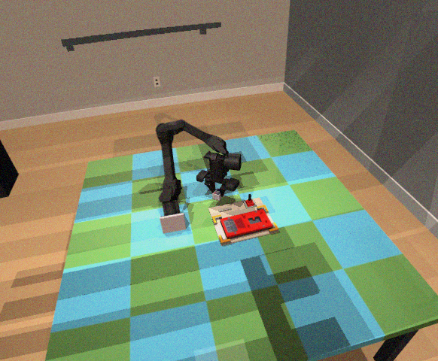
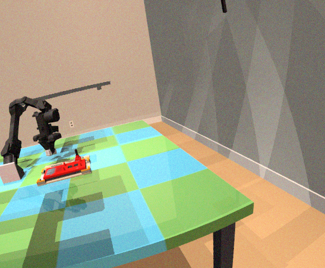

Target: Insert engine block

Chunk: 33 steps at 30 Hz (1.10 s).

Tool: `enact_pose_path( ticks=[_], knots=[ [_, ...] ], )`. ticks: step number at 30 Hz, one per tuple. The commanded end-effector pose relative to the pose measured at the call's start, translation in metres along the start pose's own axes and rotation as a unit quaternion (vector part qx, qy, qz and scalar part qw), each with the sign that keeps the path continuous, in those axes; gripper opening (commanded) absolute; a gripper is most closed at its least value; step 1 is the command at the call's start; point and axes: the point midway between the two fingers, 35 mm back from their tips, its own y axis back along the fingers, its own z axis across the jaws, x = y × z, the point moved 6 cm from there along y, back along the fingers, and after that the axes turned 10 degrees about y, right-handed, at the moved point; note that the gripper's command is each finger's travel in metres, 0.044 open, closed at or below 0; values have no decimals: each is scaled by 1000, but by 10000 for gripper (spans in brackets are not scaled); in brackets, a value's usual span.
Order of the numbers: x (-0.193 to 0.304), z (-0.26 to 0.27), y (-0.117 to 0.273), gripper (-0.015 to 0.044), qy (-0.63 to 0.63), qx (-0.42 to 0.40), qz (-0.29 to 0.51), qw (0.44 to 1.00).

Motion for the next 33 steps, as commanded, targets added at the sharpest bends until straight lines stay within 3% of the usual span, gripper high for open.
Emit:
enact_pose_path(
  ticks=[1, 20, 33],
  knots=[
    [0, -1, 15, 0, 3, 3, 2, 1000],
    [2, 6, 72, 0, 4, -2, -3, 1000],
    [-7, 39, 52, 0, 4, -3, -4, 1000]
  ],
)
